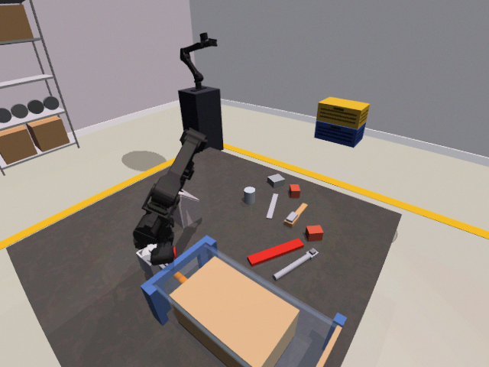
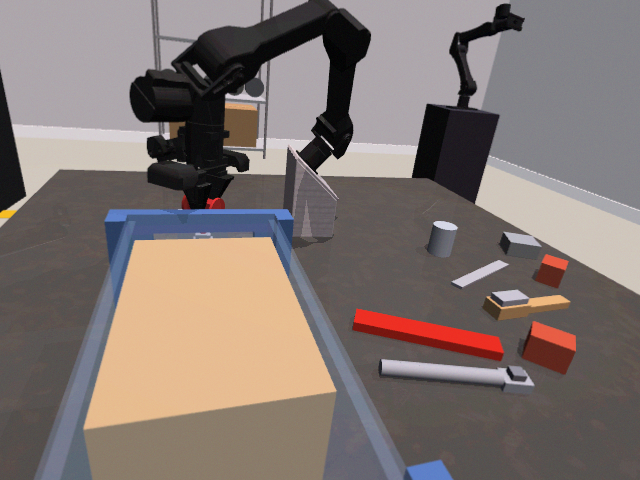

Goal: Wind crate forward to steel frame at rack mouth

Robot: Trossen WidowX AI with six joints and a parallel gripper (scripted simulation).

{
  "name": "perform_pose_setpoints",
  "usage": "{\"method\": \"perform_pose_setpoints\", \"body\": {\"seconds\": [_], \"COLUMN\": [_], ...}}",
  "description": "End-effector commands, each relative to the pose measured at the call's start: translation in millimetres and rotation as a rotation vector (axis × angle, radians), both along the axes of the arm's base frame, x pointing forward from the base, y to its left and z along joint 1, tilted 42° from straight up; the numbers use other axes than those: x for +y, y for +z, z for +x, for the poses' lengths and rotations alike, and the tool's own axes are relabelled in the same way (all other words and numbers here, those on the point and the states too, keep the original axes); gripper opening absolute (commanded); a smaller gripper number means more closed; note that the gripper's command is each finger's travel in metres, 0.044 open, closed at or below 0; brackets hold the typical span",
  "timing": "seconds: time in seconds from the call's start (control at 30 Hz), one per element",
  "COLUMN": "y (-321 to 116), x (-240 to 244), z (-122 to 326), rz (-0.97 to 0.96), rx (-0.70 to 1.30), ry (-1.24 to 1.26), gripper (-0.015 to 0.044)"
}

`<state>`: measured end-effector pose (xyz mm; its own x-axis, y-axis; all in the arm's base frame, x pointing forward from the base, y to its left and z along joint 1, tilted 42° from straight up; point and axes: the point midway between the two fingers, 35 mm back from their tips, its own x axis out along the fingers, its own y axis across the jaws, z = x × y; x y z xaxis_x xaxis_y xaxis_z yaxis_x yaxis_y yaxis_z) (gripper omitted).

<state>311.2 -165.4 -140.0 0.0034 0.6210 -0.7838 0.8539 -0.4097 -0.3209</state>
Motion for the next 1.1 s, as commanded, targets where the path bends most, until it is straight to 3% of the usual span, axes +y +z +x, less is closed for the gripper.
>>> {"method": "perform_pose_setpoints", "body": {"seconds": [0.0,1.07], "y": [10,36], "x": [18,48], "z": [-3,-29], "rz": [0.036,0.039], "rx": [0.015,0.018], "ry": [0.006,0.006], "gripper": [0.0000,0.0000]}}
